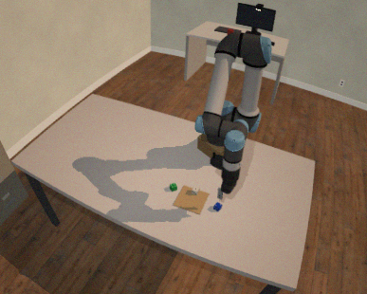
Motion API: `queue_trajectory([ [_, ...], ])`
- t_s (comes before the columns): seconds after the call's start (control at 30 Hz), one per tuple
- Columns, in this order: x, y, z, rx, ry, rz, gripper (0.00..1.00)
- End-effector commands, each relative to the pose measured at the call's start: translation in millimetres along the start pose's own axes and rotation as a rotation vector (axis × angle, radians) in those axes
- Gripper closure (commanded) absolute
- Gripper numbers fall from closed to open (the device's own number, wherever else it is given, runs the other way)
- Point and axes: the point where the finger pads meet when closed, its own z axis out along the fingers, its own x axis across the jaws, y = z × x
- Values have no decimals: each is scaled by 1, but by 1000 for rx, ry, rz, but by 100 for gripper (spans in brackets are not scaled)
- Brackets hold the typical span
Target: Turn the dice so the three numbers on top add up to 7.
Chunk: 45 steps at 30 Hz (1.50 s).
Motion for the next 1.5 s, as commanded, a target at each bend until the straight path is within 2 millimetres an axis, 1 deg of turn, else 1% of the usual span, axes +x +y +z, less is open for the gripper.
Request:
queue_trajectory([
  [0.0, 0, 2, -1, 66, 3, 2, 13],
  [0.3, 0, 3, -1, 82, 1, 1, 13],
  [0.33, 0, 3, -1, 82, 1, 1, 0],
  [1.0, 0, 3, -1, 82, 2, -5, 0],
  [1.47, -2, 3, -1, 82, 4, -52, 0],
])
